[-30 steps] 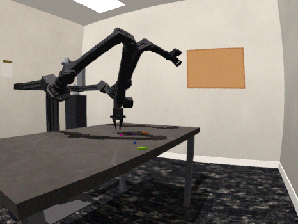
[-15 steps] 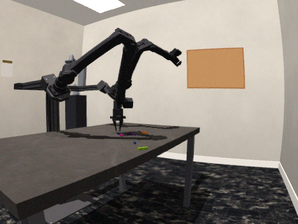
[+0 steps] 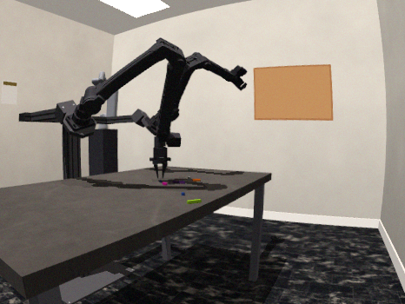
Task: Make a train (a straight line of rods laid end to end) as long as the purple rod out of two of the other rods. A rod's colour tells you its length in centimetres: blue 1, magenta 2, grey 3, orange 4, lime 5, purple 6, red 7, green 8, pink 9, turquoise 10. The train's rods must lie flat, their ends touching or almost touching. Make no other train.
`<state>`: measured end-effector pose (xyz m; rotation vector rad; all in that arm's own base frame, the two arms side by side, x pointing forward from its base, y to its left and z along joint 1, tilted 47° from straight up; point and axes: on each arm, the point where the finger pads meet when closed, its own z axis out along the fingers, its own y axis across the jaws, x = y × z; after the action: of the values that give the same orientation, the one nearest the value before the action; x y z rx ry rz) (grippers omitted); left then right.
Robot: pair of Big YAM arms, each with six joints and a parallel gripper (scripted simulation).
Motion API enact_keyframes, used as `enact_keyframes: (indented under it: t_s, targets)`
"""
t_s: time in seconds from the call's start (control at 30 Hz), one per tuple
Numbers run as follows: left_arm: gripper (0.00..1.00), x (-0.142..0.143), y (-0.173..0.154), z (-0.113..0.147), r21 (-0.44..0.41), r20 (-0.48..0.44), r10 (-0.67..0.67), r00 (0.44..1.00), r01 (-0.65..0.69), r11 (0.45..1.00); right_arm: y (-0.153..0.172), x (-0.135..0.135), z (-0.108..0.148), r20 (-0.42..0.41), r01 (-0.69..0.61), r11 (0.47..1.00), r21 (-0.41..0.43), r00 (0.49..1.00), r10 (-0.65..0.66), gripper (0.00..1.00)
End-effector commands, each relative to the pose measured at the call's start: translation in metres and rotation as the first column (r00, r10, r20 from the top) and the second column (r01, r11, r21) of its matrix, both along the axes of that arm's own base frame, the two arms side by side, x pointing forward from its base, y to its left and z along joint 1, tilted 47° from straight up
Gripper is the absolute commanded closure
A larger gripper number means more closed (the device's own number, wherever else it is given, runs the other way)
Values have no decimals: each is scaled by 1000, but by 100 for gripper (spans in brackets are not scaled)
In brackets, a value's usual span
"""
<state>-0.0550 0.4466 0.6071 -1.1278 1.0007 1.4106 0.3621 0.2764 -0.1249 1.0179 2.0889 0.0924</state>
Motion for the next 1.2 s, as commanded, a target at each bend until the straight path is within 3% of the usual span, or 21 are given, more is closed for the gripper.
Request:
enact_keyframes:
  t_s: [0.0, 1.17]
  targets:
    - [0, -3, -8, 7, 24, 4, 3, 1000, -3, 1000, -1, 5, -1, -2, 1, 1000, -3, 1000, -1, 77]
    - [0, -3, -8, 7, 24, 4, 3, 1000, -3, 1000, 5, -1, -4, -1, 3, 1000, 3, 1000, -3, 77]
